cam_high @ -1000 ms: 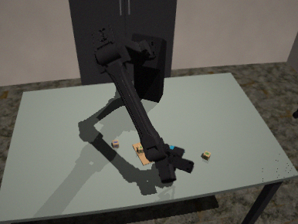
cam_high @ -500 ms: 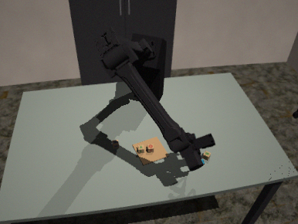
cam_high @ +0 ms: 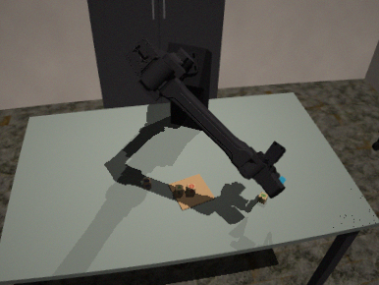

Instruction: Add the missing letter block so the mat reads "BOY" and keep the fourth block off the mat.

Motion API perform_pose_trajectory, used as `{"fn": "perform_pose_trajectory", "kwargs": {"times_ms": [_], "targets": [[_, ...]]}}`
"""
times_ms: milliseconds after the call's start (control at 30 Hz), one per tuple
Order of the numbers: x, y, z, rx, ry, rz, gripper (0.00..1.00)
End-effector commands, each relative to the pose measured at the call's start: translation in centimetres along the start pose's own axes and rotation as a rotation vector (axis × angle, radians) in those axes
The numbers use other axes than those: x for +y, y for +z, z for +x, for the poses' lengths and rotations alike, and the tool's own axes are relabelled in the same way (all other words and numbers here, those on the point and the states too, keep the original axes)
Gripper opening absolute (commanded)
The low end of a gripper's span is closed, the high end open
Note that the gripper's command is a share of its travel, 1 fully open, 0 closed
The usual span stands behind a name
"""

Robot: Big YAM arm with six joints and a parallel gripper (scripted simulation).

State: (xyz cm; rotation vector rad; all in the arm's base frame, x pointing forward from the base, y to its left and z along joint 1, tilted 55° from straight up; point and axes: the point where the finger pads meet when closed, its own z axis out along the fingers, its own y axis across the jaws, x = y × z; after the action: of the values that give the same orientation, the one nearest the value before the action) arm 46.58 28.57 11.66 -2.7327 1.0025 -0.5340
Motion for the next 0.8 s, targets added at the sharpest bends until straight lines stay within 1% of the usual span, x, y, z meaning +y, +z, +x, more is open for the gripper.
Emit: {"fn": "perform_pose_trajectory", "kwargs": {"times_ms": [0,33,100,267,300,767], "targets": [[-0.2,1.4,-2.4,-0.013,-0.170,-0.012,1.00],[-0.4,1.3,-2.5,-0.011,-0.184,-0.009,1.00],[0.3,1.7,-0.9,-0.002,-0.169,-0.021,1.00],[0.4,1.8,-1.2,-0.005,-0.182,-0.023,1.00],[-0.2,1.5,-2.1,-0.009,-0.200,-0.016,1.00],[-0.2,1.5,-2.2,-0.010,-0.195,-0.016,1.00]]}}
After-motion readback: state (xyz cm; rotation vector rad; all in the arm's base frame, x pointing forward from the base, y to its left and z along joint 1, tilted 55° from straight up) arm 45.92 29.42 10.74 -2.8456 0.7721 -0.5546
